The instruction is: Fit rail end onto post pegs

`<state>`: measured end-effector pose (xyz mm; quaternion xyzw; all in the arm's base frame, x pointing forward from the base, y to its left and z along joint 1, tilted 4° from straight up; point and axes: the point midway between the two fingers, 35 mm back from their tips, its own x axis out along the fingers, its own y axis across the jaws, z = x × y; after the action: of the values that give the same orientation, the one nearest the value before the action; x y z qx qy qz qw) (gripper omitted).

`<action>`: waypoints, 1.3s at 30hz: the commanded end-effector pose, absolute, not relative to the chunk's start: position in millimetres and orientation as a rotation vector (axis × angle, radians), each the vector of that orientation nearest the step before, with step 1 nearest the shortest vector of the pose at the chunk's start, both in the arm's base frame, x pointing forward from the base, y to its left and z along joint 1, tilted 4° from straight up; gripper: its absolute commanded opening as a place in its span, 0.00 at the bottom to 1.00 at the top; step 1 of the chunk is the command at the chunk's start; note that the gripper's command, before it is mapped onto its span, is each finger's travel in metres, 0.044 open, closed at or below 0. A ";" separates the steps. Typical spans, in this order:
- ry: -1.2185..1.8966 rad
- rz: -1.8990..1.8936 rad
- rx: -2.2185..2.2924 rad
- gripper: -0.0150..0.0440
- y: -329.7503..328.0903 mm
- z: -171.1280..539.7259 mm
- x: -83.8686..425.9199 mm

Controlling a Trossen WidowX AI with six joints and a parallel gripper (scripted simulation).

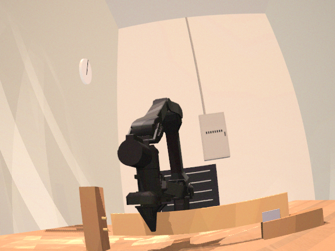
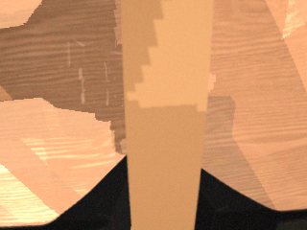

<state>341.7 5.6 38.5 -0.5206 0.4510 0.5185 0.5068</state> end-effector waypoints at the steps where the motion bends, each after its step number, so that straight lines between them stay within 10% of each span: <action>1: 1.084 1.247 -1.256 0.25 3.0 40.7 342.7; 39: 1.085 1.247 -1.256 0.25 -7.9 40.2 345.2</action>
<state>342.4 -5.1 37.8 -0.5188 0.4518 0.5203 0.5059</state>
